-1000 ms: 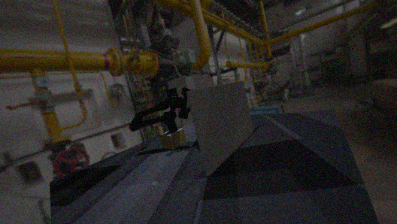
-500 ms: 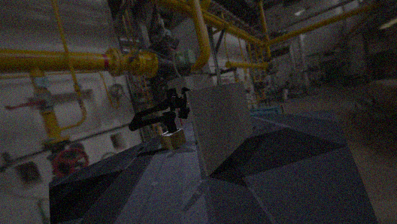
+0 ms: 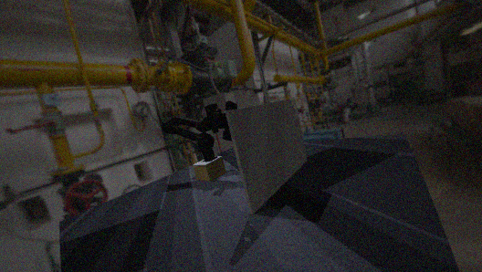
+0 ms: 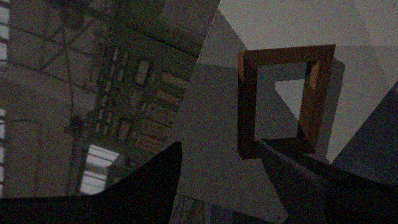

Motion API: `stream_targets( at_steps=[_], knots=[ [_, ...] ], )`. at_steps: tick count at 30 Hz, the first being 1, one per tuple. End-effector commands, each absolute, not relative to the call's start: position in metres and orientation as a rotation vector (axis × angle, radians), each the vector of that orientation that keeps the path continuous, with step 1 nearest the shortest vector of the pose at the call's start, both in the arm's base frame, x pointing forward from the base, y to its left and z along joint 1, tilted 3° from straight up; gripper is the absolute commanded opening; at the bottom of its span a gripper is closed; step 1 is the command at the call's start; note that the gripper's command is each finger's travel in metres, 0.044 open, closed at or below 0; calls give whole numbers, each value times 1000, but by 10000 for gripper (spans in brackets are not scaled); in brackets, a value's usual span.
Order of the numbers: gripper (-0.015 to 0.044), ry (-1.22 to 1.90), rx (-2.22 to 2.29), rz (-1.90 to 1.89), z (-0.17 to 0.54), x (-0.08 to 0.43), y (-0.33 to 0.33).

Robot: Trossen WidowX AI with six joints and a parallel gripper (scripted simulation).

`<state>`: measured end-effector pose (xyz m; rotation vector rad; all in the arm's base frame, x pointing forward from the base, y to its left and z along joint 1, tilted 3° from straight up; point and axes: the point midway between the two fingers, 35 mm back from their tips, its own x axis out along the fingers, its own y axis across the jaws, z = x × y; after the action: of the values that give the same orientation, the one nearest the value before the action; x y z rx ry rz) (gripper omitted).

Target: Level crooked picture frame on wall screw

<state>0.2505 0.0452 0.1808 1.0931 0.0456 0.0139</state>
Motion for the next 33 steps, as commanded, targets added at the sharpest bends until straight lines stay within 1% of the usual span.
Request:
stream_targets(
  at_steps=[1,15,24,33],
  knots=[
    [260,33,1064,28,179,269,38],
    [260,32,1064,29,178,278,39],
    [260,30,1064,30,164,314,41],
    [260,29,1063,31,129,347,40]
  ],
)
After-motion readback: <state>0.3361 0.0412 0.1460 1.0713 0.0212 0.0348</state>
